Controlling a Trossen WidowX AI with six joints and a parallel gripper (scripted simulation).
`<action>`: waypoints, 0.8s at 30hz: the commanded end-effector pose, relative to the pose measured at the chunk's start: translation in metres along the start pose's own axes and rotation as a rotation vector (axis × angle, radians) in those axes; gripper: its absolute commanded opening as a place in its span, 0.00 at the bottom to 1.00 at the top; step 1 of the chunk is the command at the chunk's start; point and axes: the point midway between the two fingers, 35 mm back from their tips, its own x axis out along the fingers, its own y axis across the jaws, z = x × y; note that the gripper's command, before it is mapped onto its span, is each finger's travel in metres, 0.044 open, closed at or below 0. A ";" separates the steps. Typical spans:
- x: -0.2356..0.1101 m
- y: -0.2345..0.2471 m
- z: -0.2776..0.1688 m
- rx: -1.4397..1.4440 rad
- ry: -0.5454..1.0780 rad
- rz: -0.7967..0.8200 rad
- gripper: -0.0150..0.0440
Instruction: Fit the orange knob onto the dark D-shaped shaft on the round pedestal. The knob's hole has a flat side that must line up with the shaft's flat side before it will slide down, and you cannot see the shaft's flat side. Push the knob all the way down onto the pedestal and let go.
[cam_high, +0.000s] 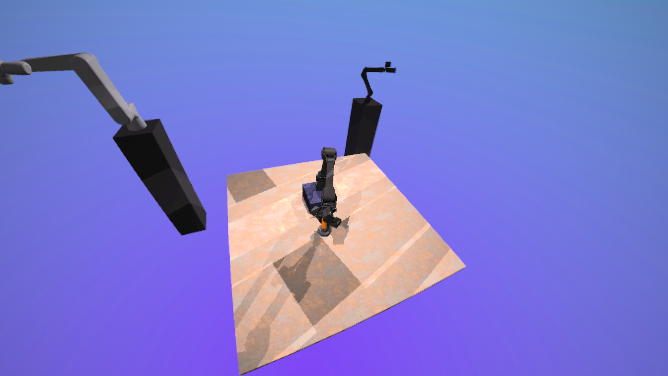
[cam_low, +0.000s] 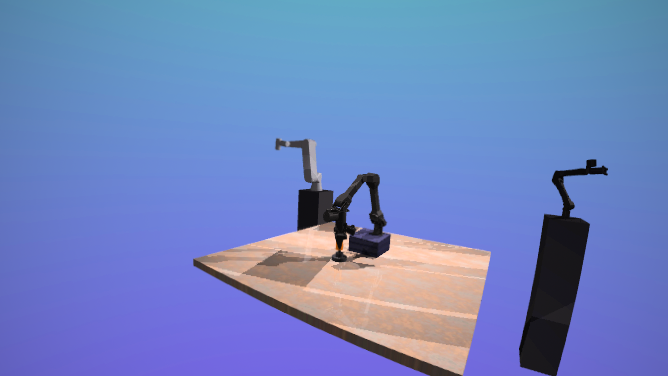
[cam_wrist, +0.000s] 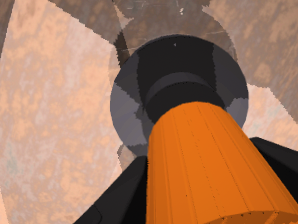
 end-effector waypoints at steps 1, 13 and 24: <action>-0.001 -0.001 -0.001 -0.006 0.003 -0.004 0.25; -0.005 0.001 0.002 -0.205 0.003 -0.004 0.25; -0.004 0.002 0.003 -0.215 0.003 -0.003 0.25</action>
